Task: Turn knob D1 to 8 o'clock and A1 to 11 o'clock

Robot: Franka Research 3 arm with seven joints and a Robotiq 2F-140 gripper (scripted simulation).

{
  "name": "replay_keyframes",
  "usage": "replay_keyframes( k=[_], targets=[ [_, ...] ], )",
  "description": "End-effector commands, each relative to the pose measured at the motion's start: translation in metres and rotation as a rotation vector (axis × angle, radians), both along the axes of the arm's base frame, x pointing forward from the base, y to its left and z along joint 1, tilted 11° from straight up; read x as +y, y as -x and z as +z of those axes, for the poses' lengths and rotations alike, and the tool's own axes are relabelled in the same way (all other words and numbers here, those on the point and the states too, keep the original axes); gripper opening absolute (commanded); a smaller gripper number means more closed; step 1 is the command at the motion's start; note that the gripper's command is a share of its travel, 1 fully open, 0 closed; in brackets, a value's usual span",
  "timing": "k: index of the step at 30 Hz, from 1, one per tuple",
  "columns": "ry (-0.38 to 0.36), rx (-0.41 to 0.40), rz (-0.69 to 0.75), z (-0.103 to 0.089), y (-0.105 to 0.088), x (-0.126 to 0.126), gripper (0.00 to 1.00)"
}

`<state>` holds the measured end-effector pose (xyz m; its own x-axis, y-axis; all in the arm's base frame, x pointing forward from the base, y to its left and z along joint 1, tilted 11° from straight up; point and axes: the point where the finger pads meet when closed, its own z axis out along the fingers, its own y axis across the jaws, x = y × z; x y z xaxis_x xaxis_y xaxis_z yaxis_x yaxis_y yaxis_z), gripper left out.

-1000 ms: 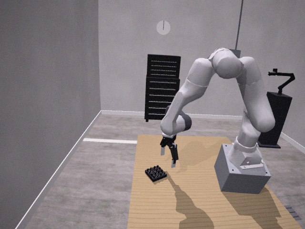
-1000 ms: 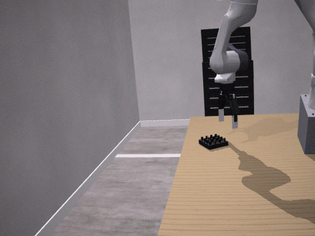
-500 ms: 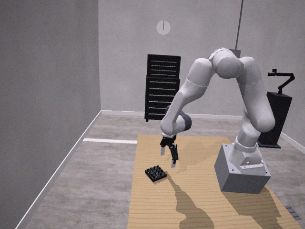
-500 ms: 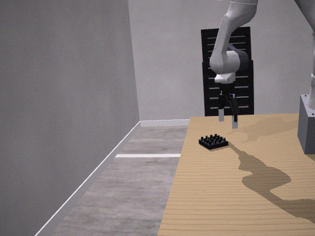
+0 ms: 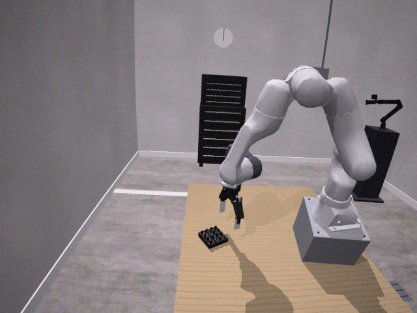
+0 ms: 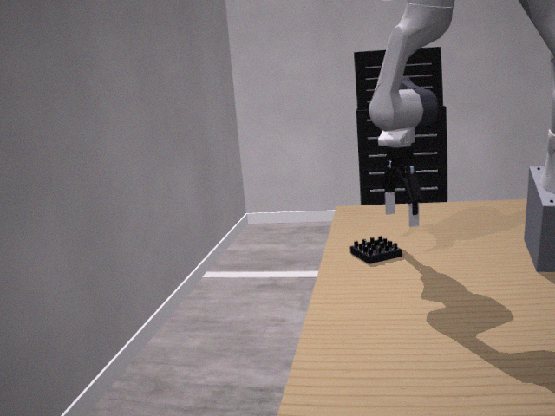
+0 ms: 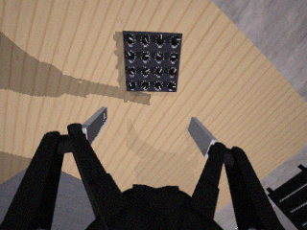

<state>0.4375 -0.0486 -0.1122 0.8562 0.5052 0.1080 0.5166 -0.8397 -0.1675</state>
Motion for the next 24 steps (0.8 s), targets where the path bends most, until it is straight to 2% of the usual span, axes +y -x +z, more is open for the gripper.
replay_keyframes(
  k=[1,6,24],
  targets=[
    [0.002,-0.002,-0.002,0.001,0.000,-0.001,1.00],
    [0.002,0.037,-0.181,0.004,-0.010,0.009,1.00],
    [0.002,0.090,-0.431,0.009,-0.023,0.022,1.00]
  ],
)
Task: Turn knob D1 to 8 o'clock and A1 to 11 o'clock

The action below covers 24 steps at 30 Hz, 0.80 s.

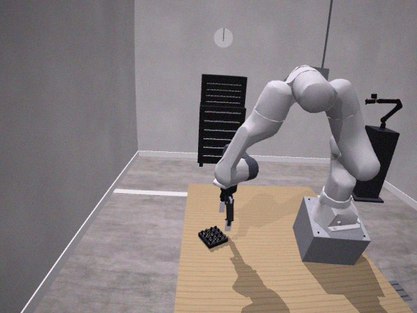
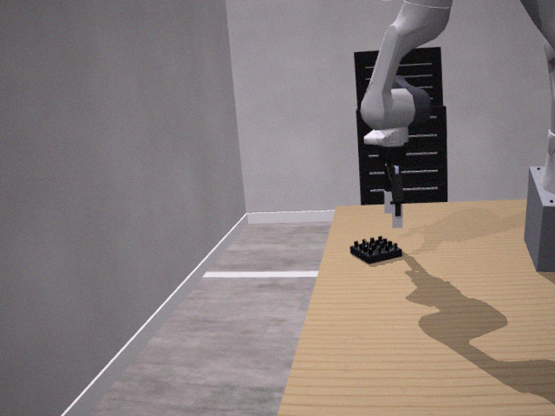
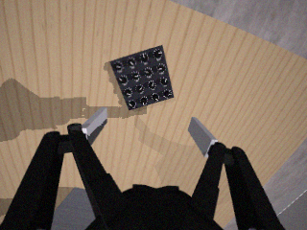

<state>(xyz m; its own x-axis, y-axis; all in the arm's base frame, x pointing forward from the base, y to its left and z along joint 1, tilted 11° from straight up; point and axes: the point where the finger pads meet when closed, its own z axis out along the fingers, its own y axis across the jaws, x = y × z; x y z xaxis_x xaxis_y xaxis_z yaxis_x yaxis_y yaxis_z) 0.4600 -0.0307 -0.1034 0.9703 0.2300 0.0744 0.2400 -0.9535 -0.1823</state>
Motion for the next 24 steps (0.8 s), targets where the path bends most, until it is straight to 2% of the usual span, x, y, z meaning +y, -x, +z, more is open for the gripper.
replay_keyframes(
  k=[1,24],
  targets=[
    [-0.002,0.056,-0.146,0.000,-0.001,0.005,1.00],
    [-0.006,0.113,-0.434,0.007,-0.016,0.023,1.00]
  ],
)
